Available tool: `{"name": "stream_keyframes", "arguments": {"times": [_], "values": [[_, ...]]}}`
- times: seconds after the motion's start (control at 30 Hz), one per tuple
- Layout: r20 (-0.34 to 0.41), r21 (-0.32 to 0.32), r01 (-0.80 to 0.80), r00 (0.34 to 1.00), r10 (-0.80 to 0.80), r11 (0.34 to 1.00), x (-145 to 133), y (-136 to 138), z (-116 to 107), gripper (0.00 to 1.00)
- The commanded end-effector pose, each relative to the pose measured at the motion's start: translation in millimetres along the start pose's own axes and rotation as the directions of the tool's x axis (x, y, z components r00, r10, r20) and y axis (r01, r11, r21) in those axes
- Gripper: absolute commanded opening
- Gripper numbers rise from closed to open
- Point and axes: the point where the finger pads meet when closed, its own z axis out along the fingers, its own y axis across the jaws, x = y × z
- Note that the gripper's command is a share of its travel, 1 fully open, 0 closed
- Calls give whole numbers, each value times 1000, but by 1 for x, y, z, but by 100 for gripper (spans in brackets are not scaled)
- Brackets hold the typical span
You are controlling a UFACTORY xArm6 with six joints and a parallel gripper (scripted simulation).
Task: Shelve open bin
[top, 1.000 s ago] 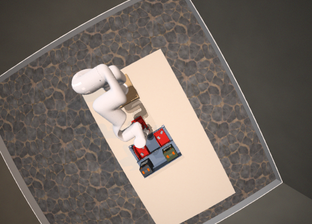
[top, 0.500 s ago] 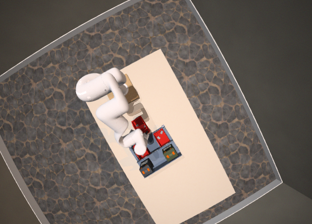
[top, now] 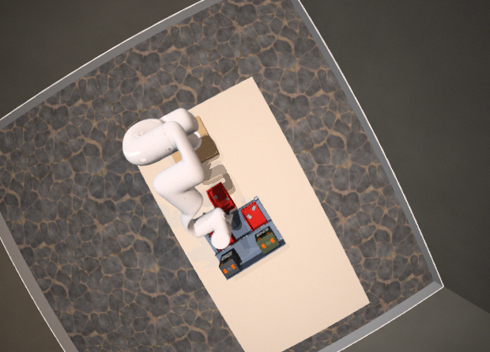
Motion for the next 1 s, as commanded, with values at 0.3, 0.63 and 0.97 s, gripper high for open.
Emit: {"name": "stream_keyframes", "arguments": {"times": [0.3, 0.63, 0.97], "values": [[3, 3, 256, 967, -256, 967, 2, 8, -3, 33], [2, 3, 446, 895, -446, 895, 3, 12, -3, 33], [2, 3, 492, 871, -492, 871, 3, 13, -3, 33]]}}
